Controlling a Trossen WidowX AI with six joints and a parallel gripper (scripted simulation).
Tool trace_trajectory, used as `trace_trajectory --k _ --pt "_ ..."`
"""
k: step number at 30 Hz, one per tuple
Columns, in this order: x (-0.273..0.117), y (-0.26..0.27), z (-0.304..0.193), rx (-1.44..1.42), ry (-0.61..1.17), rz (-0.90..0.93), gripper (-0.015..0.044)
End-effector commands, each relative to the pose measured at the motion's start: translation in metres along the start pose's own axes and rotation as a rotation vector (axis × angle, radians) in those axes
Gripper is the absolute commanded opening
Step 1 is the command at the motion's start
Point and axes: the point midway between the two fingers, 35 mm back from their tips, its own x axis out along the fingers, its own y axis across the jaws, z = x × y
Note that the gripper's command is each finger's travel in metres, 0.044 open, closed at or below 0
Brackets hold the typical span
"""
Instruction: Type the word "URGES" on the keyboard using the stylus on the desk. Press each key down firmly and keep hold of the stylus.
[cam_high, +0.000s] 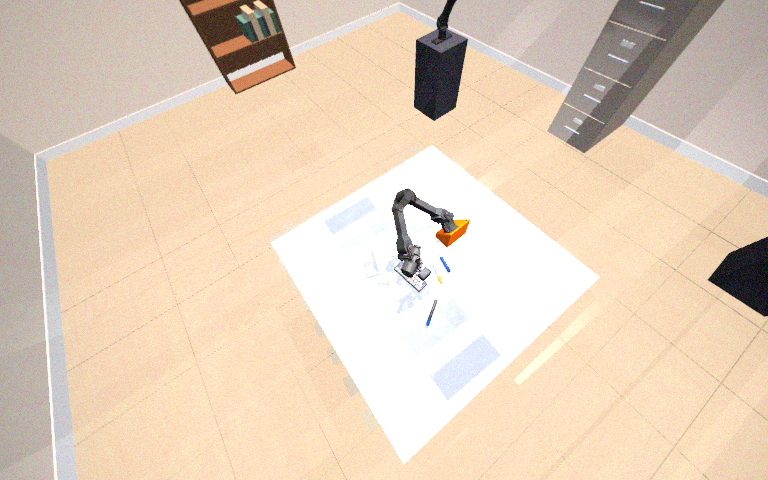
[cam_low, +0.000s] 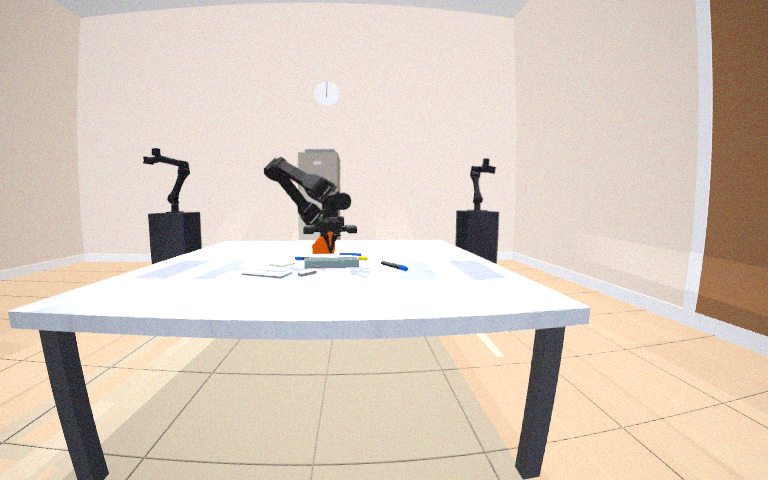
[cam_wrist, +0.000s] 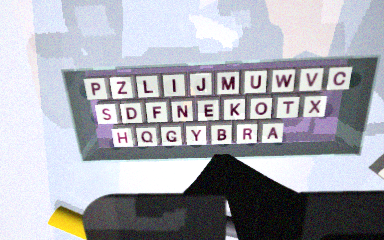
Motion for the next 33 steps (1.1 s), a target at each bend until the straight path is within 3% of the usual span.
trace_trajectory --k 1,15,21,32,33 --pt "0.000 0.037 -0.003 -0.007 0.002 0.003 0.0000" --pt "0.000 0.037 -0.003 -0.007 0.002 0.003 0.0000" --pt "-0.057 0.037 -0.003 -0.008 0.002 0.006 0.0000" --pt "-0.056 0.038 -0.001 -0.012 -0.011 0.003 0.0000" --pt "-0.056 0.038 -0.001 -0.012 -0.011 0.003 0.0026"
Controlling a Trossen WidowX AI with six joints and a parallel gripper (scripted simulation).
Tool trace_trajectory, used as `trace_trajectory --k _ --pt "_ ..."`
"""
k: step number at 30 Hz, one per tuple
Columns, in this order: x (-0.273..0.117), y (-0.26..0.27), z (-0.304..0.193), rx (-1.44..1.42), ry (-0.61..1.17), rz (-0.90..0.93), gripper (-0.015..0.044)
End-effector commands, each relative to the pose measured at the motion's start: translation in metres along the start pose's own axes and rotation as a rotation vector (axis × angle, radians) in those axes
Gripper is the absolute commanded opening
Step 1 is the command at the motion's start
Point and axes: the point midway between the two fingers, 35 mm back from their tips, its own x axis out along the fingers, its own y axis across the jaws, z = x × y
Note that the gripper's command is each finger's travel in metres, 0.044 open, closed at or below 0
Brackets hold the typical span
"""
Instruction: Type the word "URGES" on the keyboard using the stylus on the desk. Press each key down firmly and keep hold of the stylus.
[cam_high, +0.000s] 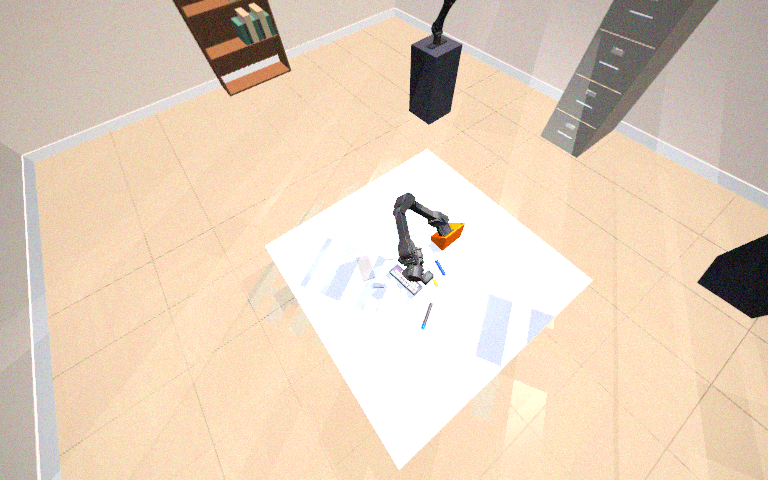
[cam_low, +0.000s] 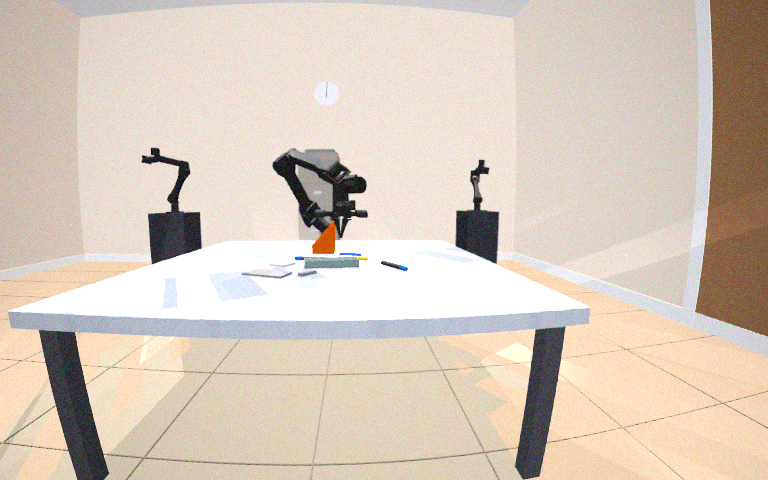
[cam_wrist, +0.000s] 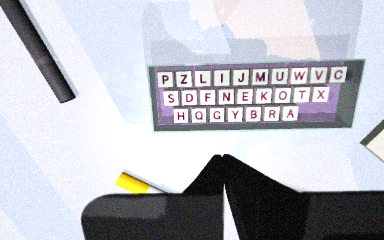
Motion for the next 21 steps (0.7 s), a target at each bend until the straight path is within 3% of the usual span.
trace_trajectory --k 1,3,7,18,21 --pt "0.0000 0.0000 0.0000 0.000 0.000 0.000 0.0053" --pt "0.0000 0.0000 0.0000 0.000 0.000 0.000 0.0105" --pt "0.0000 0.0000 0.0000 0.000 0.000 0.000 0.0000" --pt "0.0000 0.0000 0.0000 0.000 0.000 0.000 0.0000" --pt "0.0004 0.0022 -0.0022 -0.018 0.005 -0.002 0.0079"
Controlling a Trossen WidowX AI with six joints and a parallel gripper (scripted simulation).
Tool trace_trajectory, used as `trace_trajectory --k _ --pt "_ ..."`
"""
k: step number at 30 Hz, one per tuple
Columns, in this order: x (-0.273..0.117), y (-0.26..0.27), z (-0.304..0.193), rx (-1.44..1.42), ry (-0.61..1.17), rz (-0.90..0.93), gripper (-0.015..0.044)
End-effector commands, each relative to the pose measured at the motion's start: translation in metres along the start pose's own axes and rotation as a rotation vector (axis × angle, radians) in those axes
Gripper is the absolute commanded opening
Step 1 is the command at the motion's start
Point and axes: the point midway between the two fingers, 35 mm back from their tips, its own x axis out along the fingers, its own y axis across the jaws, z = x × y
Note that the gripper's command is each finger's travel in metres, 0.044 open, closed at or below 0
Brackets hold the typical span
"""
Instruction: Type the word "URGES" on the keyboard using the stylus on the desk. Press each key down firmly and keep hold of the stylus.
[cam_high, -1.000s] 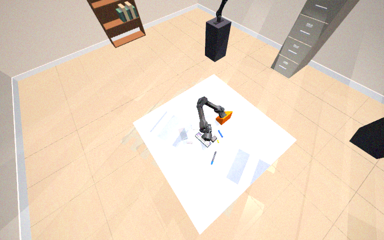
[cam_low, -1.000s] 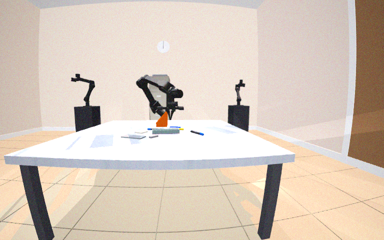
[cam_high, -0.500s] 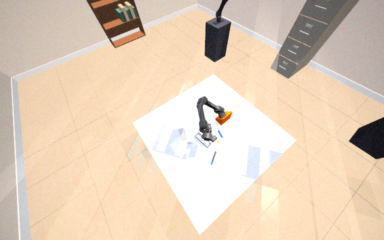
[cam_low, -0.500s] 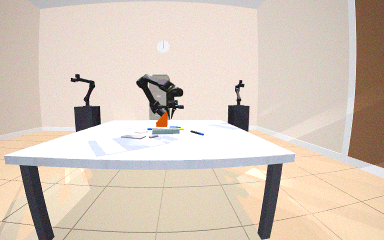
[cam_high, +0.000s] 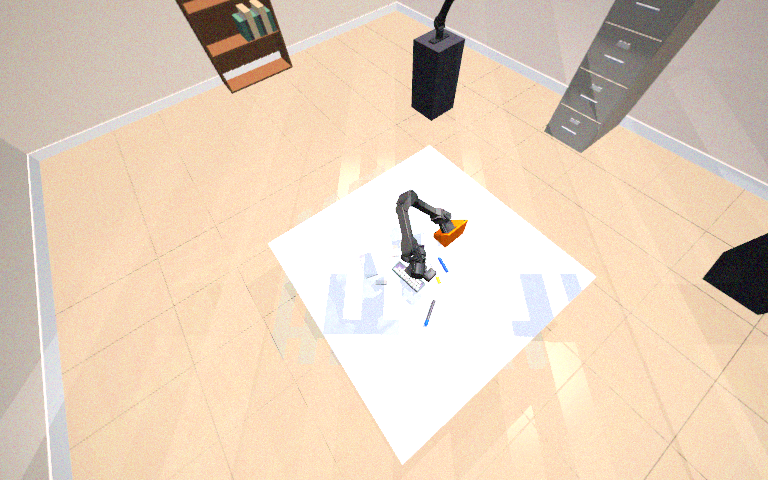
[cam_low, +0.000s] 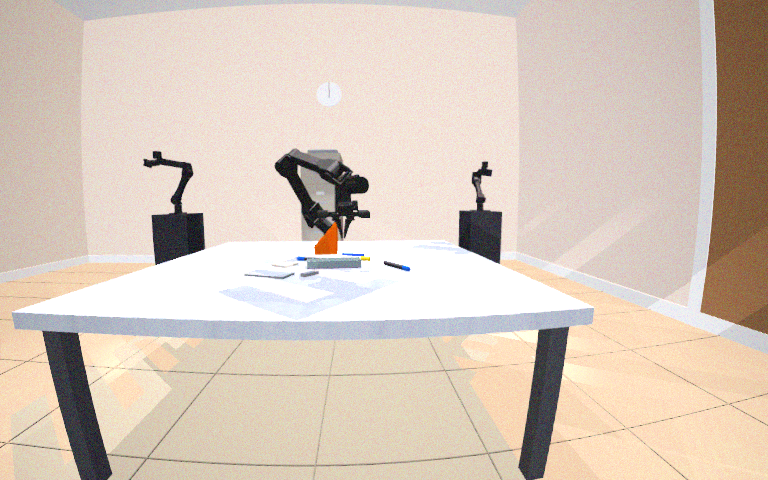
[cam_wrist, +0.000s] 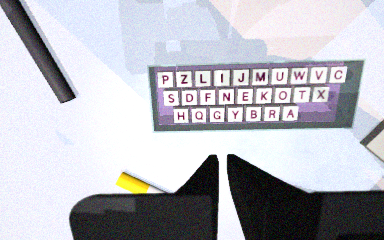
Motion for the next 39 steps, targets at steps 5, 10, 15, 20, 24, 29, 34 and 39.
trace_trajectory --k 5,10,15,20,24,29,34,39 --pt "0.012 0.046 -0.063 -0.481 0.139 -0.084 0.0150" --pt "0.028 0.061 -0.138 -1.004 0.366 -0.232 0.0150" --pt "0.033 0.058 -0.162 -1.171 0.467 -0.295 0.0150" --pt "0.033 0.056 -0.162 -1.171 0.468 -0.295 0.0150" --pt "0.033 0.056 -0.162 -1.171 0.468 -0.295 0.0150" --pt "0.035 0.056 -0.162 -1.171 0.468 -0.295 0.0150" --pt "0.038 0.056 -0.162 -1.171 0.468 -0.295 0.0150" --pt "0.041 0.054 -0.163 -1.171 0.468 -0.295 0.0150"
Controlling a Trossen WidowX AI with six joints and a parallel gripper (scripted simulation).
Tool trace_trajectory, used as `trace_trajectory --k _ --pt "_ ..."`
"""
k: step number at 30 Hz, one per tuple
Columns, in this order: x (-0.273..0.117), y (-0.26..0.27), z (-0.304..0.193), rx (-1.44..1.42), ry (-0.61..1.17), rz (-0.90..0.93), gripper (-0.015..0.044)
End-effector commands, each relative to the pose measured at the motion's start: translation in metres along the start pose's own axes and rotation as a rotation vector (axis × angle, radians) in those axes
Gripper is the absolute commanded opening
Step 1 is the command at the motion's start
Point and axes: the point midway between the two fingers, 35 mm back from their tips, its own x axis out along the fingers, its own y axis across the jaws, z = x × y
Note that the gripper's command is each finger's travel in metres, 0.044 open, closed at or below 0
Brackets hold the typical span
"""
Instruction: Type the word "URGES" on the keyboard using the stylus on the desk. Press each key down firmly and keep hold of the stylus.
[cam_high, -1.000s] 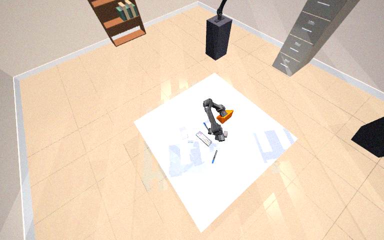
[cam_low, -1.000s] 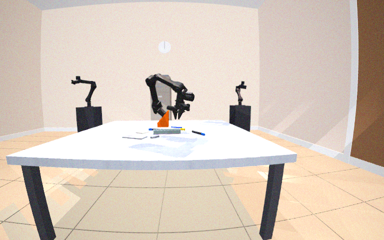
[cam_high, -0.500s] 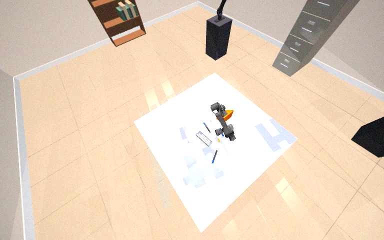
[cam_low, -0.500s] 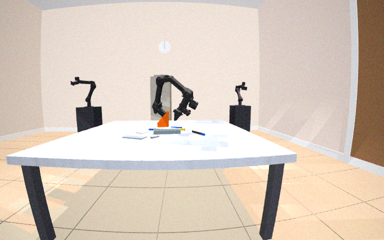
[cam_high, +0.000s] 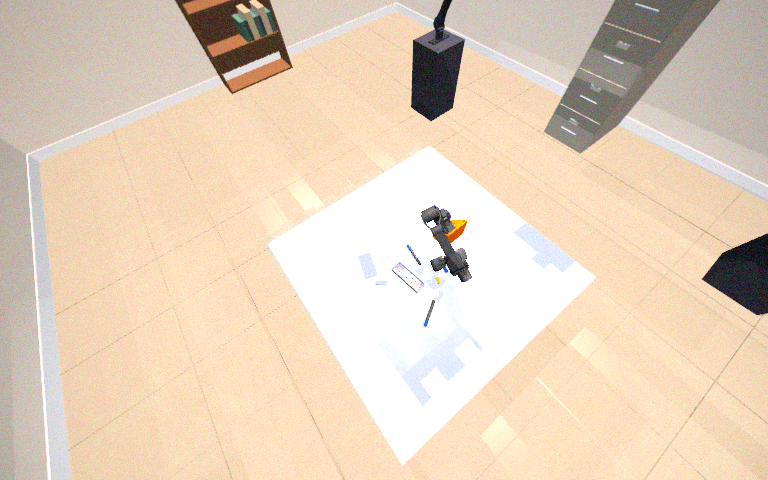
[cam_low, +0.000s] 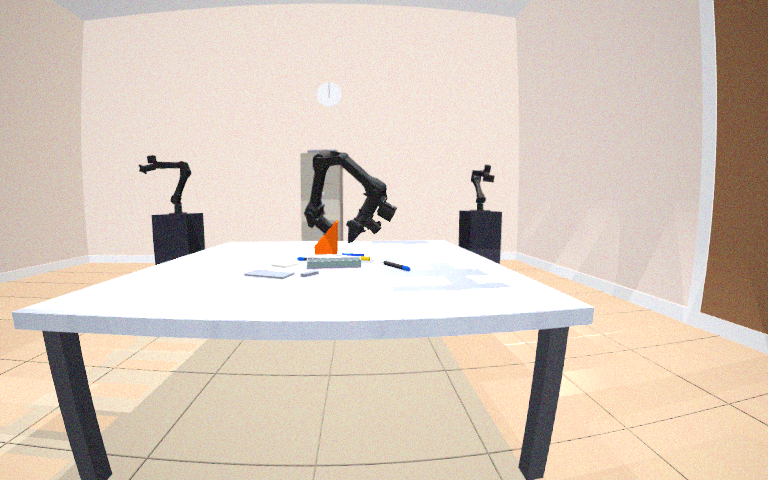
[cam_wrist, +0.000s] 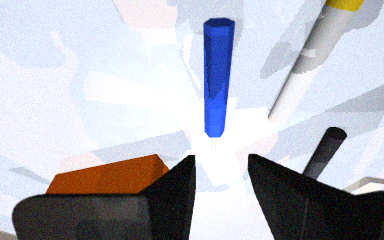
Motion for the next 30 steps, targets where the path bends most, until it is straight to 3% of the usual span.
trace_trajectory --k 1,30 --pt "0.005 0.000 -0.001 -0.007 0.007 -0.003 0.0150" --pt "0.021 -0.001 0.007 -0.007 0.007 -0.003 0.0150"
